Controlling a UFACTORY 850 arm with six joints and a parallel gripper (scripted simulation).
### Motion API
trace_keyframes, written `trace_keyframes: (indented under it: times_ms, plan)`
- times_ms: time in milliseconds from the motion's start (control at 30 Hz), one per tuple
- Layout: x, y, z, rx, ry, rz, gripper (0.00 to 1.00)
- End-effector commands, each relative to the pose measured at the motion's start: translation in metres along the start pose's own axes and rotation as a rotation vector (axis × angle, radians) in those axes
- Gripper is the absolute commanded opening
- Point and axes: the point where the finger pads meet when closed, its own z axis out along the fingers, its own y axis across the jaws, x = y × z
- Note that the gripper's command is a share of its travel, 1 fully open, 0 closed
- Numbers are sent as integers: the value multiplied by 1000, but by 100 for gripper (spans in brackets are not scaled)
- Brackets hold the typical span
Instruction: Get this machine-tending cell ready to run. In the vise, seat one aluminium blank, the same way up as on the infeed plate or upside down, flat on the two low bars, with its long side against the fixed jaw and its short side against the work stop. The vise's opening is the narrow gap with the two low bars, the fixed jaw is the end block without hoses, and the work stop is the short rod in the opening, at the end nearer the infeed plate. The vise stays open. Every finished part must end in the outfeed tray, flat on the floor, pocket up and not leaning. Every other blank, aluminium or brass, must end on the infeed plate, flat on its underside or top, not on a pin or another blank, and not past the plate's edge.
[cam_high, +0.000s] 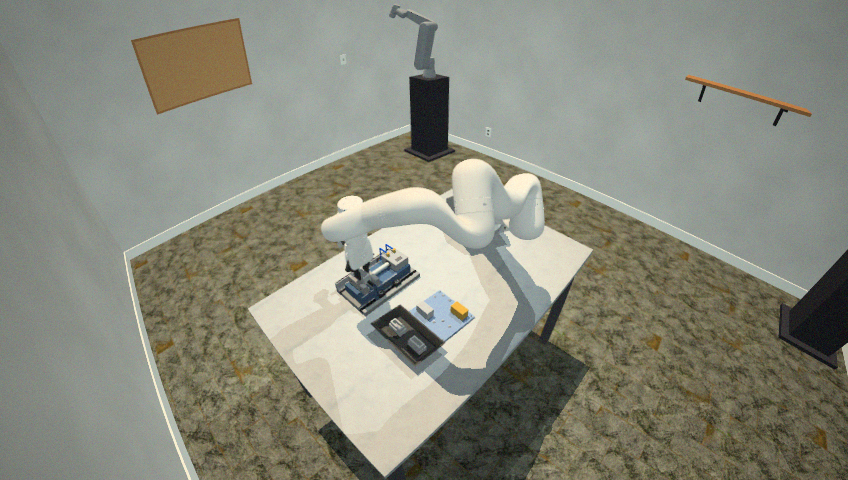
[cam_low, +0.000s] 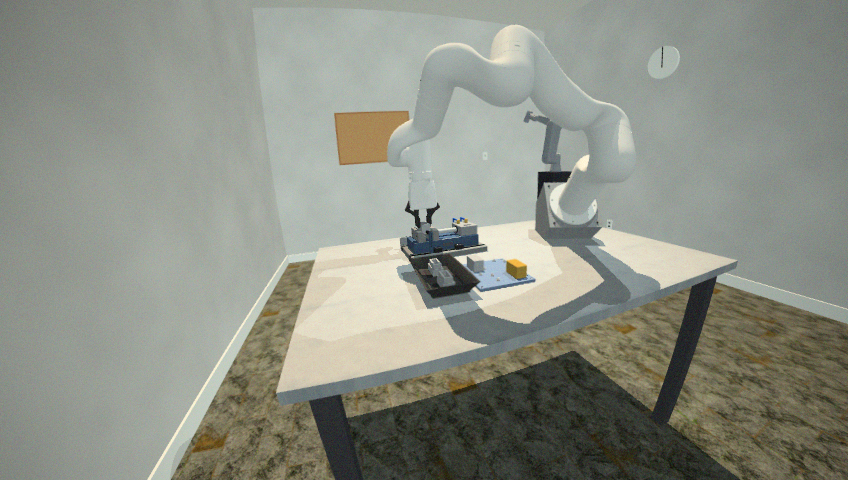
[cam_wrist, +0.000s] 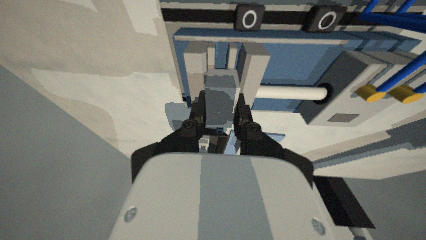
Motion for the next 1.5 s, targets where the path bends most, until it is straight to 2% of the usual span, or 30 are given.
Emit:
trace_keyframes:
  times_ms: [0, 1467]
  plan:
    - [0, -1, -1, 1, 1, -1, 0]
    - [0, -1, 2, 1, 1, -1, 0]
